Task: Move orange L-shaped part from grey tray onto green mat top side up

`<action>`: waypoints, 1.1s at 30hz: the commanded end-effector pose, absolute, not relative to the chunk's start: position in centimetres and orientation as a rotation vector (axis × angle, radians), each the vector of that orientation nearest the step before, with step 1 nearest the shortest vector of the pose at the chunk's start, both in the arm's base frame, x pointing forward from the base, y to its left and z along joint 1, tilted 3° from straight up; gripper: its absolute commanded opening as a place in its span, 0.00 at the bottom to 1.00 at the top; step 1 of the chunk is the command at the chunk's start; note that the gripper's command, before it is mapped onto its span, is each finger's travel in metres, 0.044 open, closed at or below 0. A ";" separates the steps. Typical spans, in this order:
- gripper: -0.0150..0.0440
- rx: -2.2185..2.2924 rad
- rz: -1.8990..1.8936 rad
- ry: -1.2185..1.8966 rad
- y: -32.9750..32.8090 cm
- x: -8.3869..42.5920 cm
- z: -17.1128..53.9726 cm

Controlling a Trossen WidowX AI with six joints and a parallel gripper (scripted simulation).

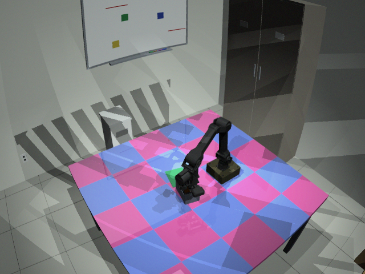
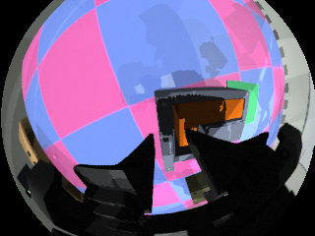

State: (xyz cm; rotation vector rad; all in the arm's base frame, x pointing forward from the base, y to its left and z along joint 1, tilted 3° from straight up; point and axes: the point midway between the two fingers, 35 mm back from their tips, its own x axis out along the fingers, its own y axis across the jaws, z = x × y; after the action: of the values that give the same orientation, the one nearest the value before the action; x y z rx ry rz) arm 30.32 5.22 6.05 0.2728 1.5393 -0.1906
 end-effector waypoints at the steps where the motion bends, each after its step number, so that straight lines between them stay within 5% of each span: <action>1: 0.56 0.275 -0.194 1.524 5.2 30.6 5.8; 33: 0.56 0.275 -0.194 1.524 5.4 30.7 2.2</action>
State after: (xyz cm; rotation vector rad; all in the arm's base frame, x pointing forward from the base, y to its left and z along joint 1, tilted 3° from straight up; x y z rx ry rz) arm 31.00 5.59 2.50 0.2759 1.5115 -0.1800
